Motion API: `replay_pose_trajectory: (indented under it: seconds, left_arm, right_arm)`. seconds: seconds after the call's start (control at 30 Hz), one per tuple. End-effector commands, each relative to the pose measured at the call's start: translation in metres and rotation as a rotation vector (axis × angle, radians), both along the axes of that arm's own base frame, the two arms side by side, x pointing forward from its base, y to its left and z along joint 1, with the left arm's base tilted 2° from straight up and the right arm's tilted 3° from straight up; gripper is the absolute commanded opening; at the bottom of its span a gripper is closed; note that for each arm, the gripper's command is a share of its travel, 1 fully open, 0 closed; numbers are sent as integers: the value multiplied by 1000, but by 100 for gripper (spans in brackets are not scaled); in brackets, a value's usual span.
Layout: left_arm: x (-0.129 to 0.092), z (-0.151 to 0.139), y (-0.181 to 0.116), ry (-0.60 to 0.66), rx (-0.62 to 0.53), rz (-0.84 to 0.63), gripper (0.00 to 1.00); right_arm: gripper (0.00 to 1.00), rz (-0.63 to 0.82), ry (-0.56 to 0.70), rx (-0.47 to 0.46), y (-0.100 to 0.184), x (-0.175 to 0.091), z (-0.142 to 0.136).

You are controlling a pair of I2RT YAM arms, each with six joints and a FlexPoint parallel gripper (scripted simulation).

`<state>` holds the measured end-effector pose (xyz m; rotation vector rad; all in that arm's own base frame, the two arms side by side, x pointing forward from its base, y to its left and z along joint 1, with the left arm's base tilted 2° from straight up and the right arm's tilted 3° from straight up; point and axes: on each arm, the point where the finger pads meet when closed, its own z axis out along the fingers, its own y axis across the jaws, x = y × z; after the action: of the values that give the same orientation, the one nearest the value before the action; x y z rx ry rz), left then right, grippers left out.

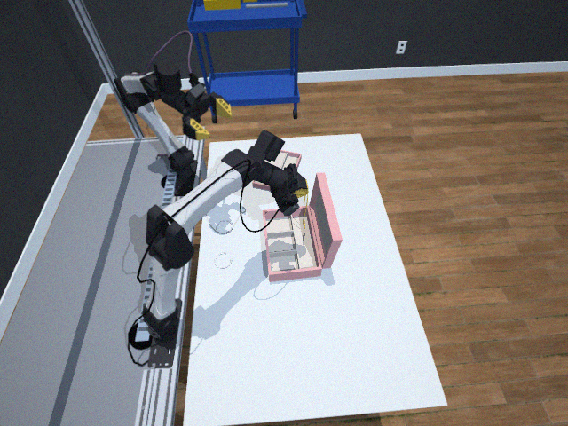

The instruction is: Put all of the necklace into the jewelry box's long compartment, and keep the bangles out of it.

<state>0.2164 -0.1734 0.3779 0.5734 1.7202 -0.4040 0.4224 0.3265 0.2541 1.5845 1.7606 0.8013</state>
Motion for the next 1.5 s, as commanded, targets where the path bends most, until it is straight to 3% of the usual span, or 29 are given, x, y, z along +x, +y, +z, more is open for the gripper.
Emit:
replay_pose_trajectory:
  seconds: [0.0,0.4,0.9,1.13,1.47]
  left_arm:
    - [0,18,5,-27,-35,17,100]
    - [0,18,5,-27,-35,17,100]
    - [0,18,5,-27,-35,17,100]
    - [0,18,5,-27,-35,17,100]
    - [0,18,5,-27,-35,17,100]
  right_arm:
    - [0,19,-72,79,4,3,24]
    - [0,20,-32,35,-2,1,-19]
    - [0,16,-42,45,-2,6,-16]
    - [0,15,-36,38,-12,5,-31]
    - [0,16,-38,36,-46,10,-84]
